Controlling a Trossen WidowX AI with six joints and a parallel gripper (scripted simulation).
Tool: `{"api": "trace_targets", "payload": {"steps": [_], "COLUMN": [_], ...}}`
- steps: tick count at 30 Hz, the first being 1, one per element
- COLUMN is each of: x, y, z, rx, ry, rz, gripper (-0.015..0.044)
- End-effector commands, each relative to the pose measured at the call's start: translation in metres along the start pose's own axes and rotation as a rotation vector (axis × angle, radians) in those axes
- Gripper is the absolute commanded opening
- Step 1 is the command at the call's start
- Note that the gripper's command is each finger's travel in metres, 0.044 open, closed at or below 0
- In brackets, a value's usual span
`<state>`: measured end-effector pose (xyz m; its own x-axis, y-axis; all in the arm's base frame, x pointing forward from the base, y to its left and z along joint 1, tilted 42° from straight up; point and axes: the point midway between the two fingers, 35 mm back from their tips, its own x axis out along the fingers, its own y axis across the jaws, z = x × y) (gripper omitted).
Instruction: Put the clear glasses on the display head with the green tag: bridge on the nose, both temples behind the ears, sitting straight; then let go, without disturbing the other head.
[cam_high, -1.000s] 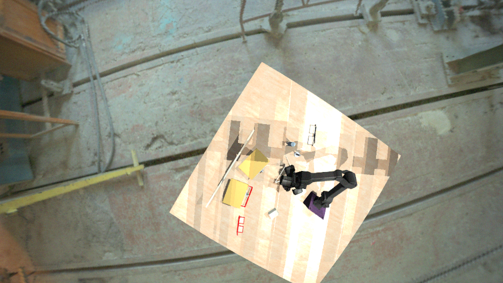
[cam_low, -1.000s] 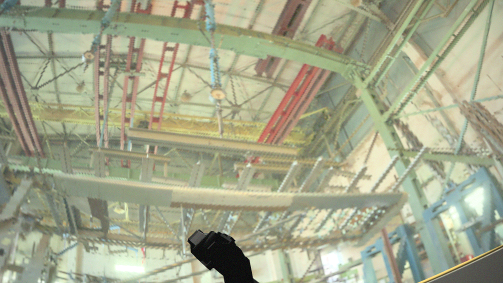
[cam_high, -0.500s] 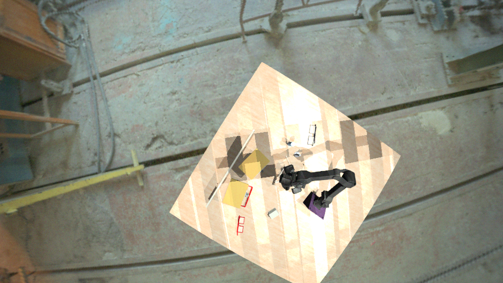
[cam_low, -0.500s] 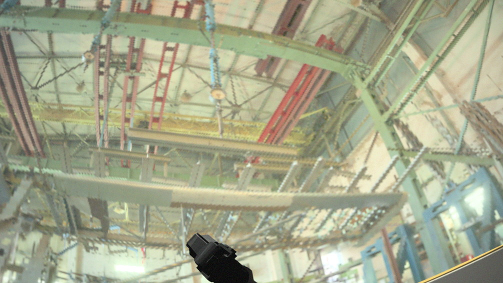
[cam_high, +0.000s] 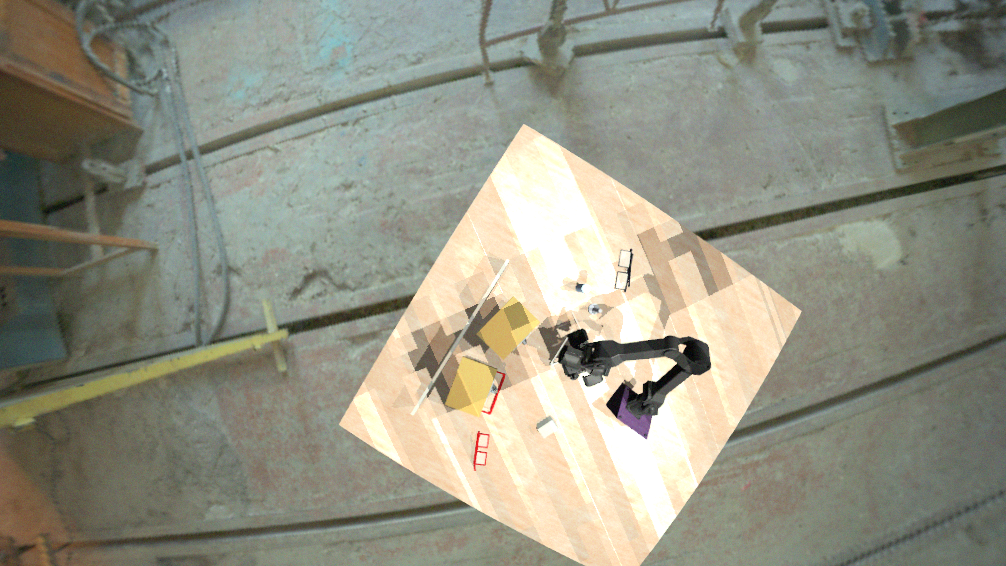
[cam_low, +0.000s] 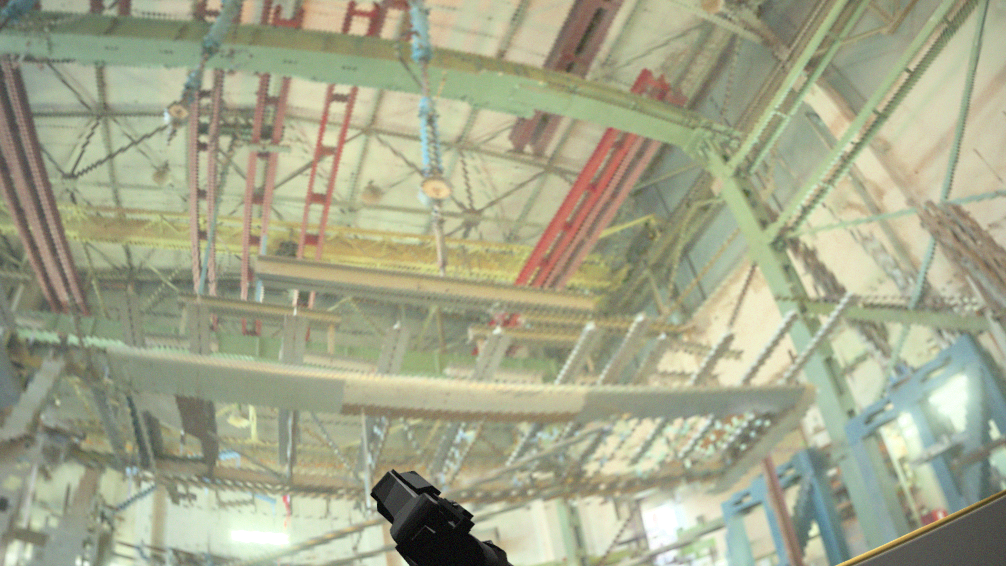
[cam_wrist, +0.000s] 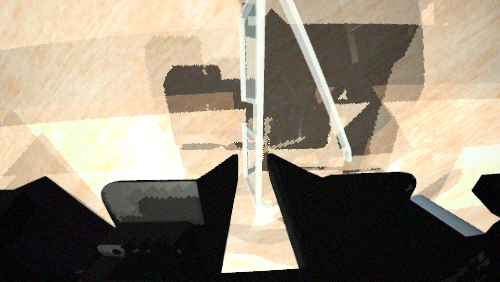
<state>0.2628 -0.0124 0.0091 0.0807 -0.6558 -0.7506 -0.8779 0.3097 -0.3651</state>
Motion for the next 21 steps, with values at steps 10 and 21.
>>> {"api": "trace_targets", "payload": {"steps": [10,21], "x": [0.001,0.001], "y": [-0.0007,-0.0007], "z": [-0.0007,-0.0007], "rx": [-0.003,-0.003], "ry": [0.003,0.003], "rz": [0.002,0.002], "gripper": [0.0041,0.0]}}
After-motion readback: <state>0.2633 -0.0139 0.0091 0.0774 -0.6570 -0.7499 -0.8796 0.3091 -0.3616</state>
